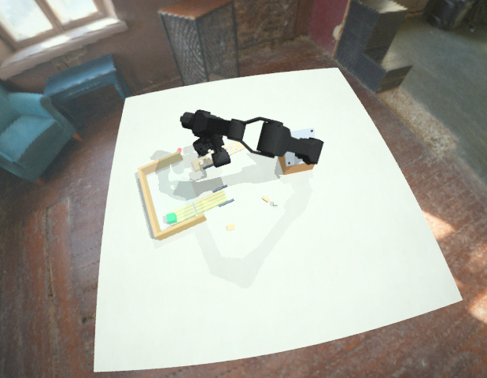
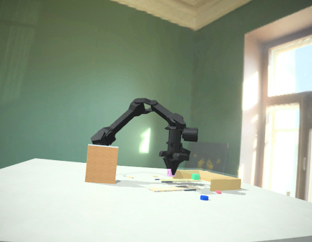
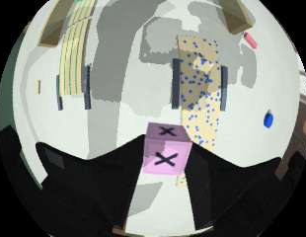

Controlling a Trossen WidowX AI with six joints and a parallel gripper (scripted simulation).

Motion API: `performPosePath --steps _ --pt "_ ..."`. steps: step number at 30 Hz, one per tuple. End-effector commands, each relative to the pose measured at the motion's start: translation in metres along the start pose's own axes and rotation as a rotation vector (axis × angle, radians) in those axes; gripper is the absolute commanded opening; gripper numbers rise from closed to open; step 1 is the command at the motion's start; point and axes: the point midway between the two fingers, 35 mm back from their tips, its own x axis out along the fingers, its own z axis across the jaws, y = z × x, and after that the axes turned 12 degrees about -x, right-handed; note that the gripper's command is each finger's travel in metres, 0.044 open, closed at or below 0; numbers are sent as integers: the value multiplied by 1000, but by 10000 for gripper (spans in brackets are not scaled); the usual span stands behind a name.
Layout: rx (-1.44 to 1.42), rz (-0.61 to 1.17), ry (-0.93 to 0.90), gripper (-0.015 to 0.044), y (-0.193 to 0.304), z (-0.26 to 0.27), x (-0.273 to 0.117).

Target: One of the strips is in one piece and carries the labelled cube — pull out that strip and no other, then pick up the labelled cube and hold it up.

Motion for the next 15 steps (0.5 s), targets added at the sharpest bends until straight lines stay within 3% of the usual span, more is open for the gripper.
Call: performPosePath --steps 1,10,15 --pt "-3 3 2 0 14 9 0" --pt "-3 3 2 0 31 20 0" --pt "-2 4 3 0 31 20 -30"
